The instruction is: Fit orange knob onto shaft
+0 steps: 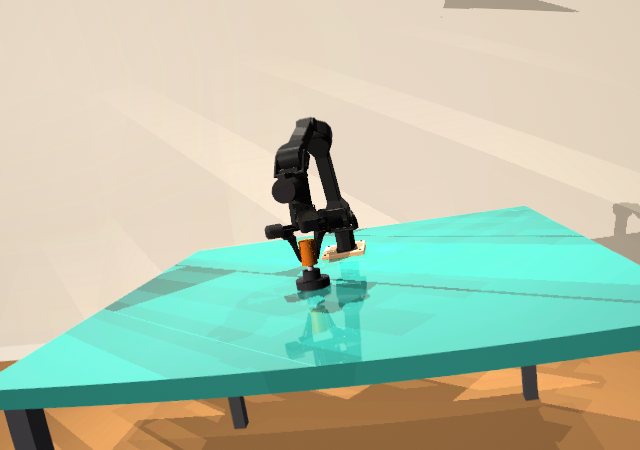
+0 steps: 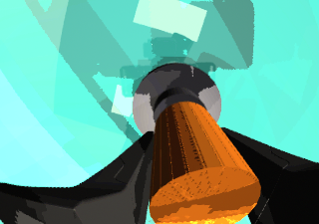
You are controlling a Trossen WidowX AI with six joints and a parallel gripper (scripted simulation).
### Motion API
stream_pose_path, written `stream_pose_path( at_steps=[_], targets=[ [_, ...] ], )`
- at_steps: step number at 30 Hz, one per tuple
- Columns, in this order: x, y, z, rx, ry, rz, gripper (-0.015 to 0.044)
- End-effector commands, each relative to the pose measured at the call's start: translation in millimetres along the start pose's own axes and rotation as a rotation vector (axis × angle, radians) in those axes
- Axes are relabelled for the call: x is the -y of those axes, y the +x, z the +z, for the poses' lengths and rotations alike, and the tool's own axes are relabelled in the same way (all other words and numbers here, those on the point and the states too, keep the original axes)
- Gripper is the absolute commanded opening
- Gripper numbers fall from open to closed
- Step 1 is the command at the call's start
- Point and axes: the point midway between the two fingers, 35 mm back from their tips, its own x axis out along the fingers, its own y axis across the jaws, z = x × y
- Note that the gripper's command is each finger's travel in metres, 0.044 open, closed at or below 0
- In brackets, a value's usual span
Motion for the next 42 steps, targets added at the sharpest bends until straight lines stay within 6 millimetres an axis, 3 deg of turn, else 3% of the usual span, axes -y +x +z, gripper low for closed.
stream_pose_path(
  at_steps=[1,29,42],
  targets=[
    [-1,4,-1,0.001,-0.001,0.004,0.0],
    [-1,13,0,0.0,0.0,0.0,0.0],
    [-1,13,0,0.0,0.0,0.0,0.0341]
  ],
)
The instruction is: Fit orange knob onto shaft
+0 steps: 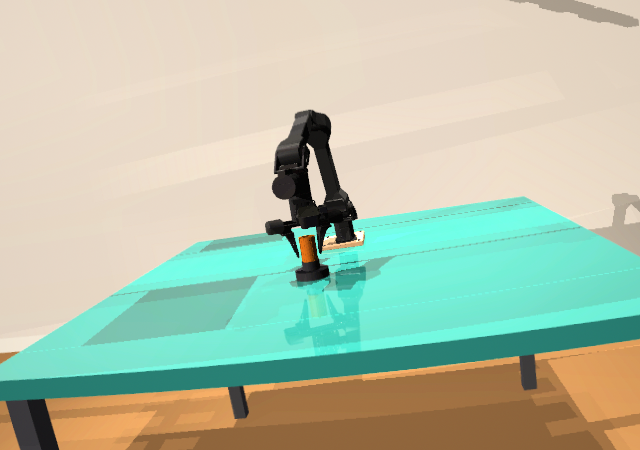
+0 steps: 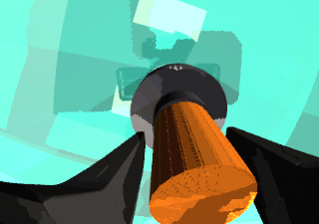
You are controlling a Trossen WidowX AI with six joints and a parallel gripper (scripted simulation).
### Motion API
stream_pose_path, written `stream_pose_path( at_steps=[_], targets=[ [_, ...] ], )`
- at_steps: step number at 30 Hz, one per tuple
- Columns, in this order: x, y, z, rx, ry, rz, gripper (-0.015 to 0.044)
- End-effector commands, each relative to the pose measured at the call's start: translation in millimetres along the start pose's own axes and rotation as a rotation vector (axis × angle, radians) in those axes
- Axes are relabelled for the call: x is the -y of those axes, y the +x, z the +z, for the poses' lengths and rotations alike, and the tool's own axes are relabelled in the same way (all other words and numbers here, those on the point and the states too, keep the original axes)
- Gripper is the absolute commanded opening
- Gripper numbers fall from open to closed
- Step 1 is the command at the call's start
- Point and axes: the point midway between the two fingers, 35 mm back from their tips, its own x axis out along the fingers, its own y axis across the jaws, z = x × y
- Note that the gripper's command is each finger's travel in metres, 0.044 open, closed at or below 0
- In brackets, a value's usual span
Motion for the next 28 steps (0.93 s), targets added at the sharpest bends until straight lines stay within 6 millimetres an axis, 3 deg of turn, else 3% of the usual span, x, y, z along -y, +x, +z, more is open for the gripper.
stream_pose_path(
  at_steps=[1,4,12,20,28],
  targets=[
    [0,0,0,0.0,0.0,0.0,0.0368],
    [0,0,0,0.0,0.0,0.0,0.044],
    [0,-2,0,0.0,0.0,0.0,0.044],
    [1,-93,0,0.0,0.0,0.0,0.044],
    [2,-95,4,0.0,0.0,0.0,0.044]
  ],
)
